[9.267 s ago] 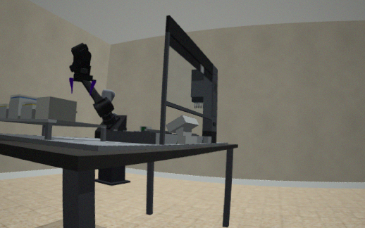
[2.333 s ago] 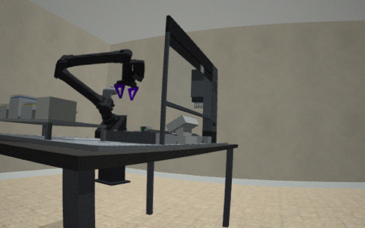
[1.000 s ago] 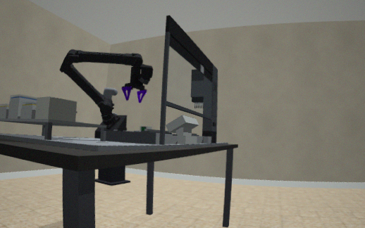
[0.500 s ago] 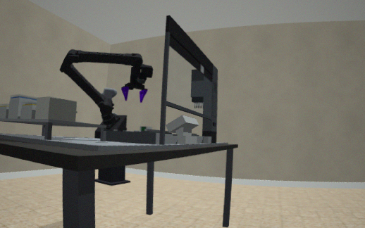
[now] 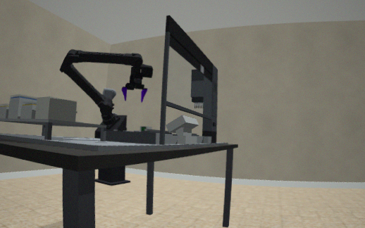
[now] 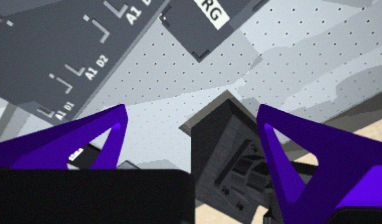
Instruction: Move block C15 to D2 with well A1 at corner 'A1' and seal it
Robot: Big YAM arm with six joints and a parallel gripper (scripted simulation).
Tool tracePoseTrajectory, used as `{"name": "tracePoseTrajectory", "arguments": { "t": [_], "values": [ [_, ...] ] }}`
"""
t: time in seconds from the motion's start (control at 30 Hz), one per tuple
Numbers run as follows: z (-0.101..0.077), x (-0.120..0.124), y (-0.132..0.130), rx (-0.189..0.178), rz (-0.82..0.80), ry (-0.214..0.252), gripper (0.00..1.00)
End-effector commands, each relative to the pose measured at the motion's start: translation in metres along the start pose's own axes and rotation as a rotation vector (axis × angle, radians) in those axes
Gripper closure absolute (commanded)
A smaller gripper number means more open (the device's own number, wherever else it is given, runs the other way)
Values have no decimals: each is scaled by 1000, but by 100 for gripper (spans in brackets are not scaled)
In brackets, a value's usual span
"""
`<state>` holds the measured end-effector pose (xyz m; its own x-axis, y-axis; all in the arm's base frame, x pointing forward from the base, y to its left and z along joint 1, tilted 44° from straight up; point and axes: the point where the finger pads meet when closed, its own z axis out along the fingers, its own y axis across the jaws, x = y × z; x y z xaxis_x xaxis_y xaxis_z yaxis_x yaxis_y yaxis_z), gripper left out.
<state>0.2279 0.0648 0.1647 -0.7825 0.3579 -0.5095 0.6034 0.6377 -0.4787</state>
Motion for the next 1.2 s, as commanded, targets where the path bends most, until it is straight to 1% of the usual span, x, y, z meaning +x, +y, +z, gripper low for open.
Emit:
{"name": "tracePoseTrajectory", "arguments": {
  "t": [0.0,0.03,0.53,0.6,1.0,1.17],
  "values": [
    [0,-2,1,-2,80,3,0],
    [0,-2,1,-2,80,3,0],
    [0,-2,1,-1,380,3,0],
    [0,-2,1,-1,380,3,0],
    [1,-2,1,0,619,4,0],
    [1,-3,1,-1,626,4,0]
  ]
}}
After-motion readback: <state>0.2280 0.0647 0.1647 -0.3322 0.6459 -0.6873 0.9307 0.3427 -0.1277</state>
